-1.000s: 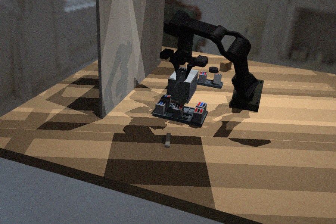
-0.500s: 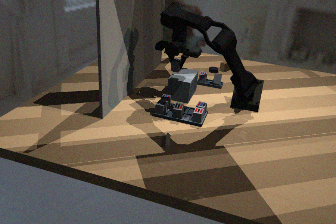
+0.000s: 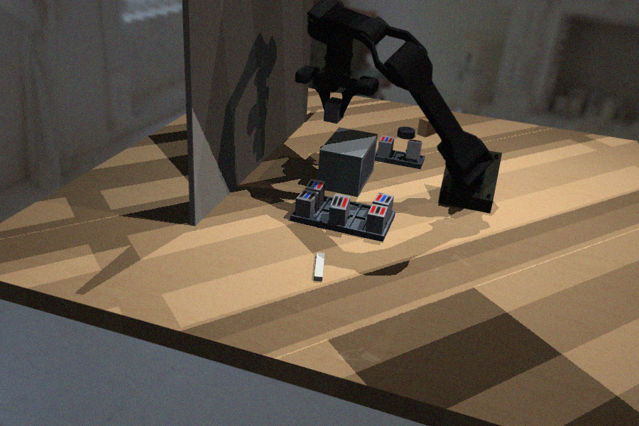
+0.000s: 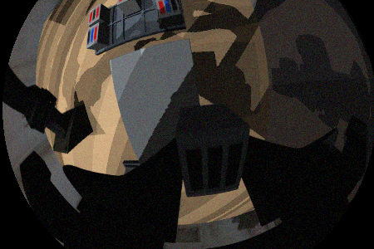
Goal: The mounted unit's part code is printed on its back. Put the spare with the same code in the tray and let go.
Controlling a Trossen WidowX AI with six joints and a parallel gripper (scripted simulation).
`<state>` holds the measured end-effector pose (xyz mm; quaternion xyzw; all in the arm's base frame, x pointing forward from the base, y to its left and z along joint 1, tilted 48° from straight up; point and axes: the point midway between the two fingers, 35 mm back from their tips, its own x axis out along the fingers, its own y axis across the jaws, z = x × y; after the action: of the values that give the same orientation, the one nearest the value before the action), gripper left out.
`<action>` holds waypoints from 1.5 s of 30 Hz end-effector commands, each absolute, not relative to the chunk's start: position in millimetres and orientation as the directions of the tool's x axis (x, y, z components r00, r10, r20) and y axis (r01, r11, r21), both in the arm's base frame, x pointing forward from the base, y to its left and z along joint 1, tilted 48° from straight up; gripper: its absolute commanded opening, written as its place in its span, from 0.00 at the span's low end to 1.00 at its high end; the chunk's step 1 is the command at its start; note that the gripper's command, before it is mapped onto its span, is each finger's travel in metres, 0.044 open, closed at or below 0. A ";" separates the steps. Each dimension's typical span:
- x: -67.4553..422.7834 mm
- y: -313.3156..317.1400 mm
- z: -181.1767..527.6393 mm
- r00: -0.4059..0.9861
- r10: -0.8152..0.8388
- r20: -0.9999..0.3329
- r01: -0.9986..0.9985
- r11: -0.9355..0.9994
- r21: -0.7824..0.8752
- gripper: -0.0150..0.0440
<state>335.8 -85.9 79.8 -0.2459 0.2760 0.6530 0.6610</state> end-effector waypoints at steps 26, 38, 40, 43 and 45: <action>343.0 -179.4 -46.1 -0.007 0.731 -0.682 -0.999 0.018 0.030 0.25; 337.4 -191.1 -72.2 -0.009 0.736 -0.677 -0.999 0.014 0.029 0.25; 337.7 -190.2 -73.3 -0.009 0.736 -0.677 -0.999 0.014 0.029 0.25; 338.0 -188.7 -75.0 -0.009 0.736 -0.677 -0.999 0.014 0.028 0.25; 338.2 -187.7 -76.1 -0.009 0.735 -0.677 -0.999 0.014 0.028 0.25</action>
<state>338.1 -188.6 -74.7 -0.2460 0.2682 0.6584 0.6589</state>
